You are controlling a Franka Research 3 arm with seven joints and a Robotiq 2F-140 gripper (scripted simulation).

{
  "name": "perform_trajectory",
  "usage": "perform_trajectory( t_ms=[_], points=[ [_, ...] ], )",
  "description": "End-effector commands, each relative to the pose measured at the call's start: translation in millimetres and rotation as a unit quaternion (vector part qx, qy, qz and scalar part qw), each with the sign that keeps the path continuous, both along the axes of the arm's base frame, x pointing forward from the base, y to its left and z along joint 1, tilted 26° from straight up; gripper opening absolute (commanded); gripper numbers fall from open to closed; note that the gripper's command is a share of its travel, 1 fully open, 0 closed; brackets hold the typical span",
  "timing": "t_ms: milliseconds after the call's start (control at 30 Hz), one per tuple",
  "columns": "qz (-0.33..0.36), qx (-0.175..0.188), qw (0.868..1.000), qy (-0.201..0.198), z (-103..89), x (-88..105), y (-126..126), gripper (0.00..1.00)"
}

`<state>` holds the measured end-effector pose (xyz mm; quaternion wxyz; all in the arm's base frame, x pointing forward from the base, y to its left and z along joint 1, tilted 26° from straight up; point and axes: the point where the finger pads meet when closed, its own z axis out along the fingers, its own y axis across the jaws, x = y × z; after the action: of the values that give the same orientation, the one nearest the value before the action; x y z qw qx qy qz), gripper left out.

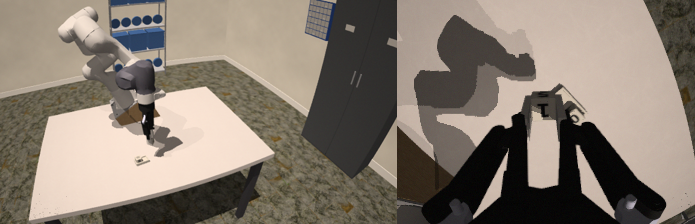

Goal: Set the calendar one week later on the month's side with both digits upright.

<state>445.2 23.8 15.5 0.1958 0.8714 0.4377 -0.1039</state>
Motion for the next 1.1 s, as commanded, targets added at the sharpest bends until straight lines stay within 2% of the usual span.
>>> perform_trajectory(
  t_ms=[0,233,767,800,1067],
  points=[
    [-0.076,-0.004,0.996,-0.042,-2.4,0.5,4,0.16],
    [-0.109,-0.004,0.992,-0.058,-4.7,0.0,7,0.16],
    [-0.211,-0.005,0.971,-0.108,-11.6,-1.8,18,0.16],
    [-0.229,-0.005,0.966,-0.117,-12.9,-2.1,20,0.16],
    [-0.282,-0.006,0.949,-0.142,-16.6,-3.2,26,0.16]
  ],
)
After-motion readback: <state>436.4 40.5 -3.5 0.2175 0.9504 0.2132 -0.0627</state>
